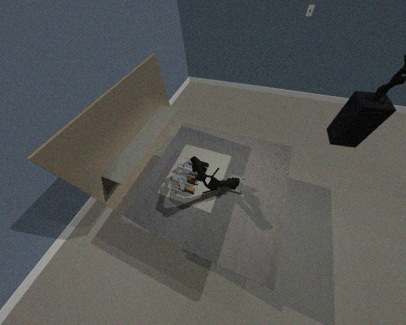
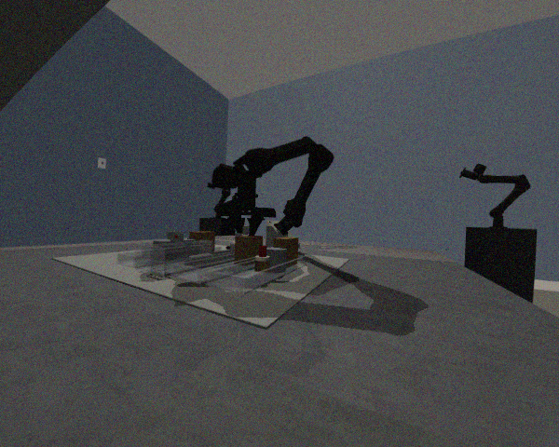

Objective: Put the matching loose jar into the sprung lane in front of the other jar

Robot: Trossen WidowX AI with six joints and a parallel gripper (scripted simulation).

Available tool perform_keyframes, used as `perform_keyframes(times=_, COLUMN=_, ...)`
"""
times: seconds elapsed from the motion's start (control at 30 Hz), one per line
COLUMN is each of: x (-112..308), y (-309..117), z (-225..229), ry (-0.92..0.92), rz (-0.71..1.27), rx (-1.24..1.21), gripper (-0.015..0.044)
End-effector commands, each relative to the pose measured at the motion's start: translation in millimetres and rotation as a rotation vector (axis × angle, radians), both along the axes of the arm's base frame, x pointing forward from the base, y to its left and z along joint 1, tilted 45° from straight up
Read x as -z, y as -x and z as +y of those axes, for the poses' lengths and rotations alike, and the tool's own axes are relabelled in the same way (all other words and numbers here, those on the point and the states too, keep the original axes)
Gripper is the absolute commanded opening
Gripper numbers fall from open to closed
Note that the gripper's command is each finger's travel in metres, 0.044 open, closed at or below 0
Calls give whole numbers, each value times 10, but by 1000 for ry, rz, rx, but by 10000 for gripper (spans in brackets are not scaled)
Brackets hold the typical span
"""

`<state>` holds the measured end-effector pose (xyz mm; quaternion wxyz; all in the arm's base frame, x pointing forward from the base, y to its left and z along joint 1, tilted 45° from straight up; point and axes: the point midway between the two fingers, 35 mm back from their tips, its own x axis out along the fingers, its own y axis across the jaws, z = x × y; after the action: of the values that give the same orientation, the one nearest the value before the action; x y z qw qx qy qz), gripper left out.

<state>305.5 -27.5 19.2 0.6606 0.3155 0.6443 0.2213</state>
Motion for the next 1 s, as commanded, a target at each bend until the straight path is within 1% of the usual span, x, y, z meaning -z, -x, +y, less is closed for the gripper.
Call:
perform_keyframes(times=0.0, x=-22, y=-72, z=-20, ry=3, rz=-21, rx=4, gripper=0)
perform_keyframes(times=0.97, x=-29, y=-191, z=-37, ry=3, rz=-21, rx=4, gripper=0)
